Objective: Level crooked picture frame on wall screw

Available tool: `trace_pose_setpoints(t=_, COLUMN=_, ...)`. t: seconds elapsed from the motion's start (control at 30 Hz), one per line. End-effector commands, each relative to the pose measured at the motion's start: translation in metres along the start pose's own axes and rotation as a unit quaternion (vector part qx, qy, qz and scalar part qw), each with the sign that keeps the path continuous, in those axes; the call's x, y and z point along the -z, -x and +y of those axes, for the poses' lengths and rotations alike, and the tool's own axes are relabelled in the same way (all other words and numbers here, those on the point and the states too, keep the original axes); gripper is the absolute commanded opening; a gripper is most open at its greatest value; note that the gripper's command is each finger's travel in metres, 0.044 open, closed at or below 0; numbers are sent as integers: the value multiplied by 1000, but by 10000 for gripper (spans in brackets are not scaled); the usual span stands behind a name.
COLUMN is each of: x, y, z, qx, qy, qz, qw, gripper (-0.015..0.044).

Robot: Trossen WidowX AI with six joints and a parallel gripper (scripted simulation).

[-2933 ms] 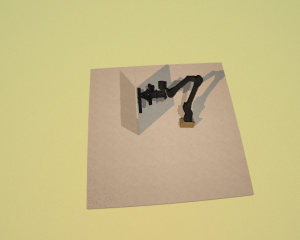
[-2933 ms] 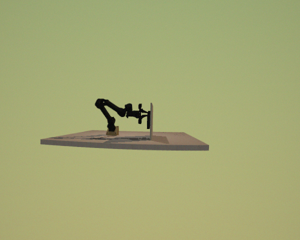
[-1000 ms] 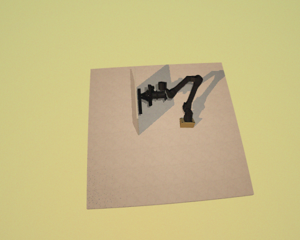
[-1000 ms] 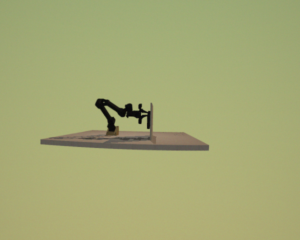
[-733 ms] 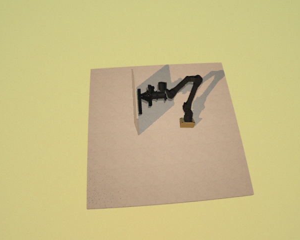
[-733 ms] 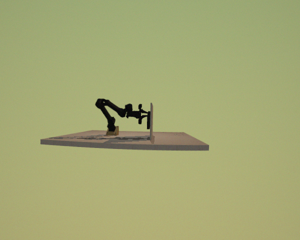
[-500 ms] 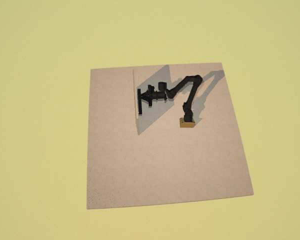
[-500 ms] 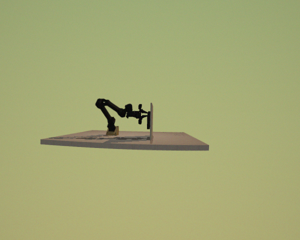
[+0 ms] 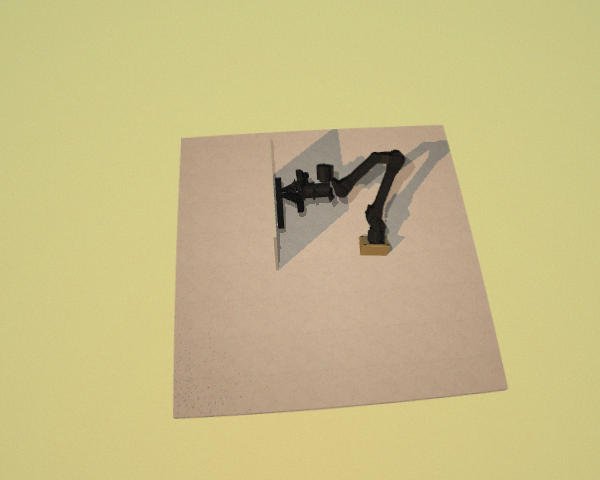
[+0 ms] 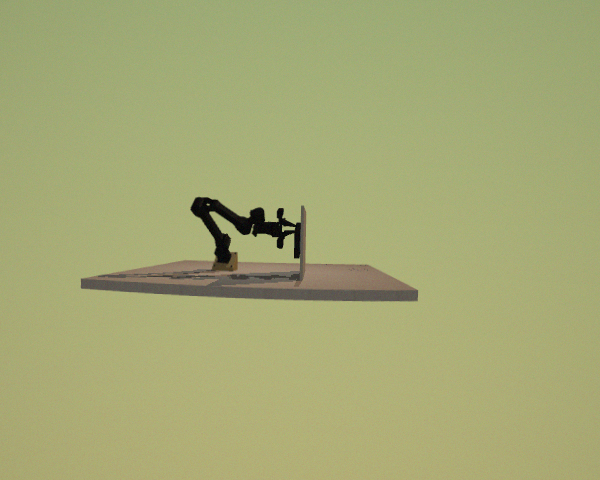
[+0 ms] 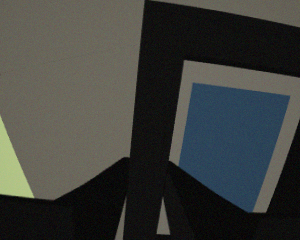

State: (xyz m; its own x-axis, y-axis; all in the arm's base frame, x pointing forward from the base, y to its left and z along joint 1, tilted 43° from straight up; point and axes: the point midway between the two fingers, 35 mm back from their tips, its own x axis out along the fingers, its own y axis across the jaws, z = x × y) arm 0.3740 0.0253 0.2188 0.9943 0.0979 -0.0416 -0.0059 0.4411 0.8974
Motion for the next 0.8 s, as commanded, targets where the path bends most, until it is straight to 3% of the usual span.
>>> trace_pose_setpoints(t=0.0, x=0, y=0, z=0, qx=-1, qy=8, qz=0, qw=1000, gripper=0)
trace_pose_setpoints(t=0.77, x=0, y=0, z=1, qx=-1, qy=84, qz=-1, qw=996, gripper=0)
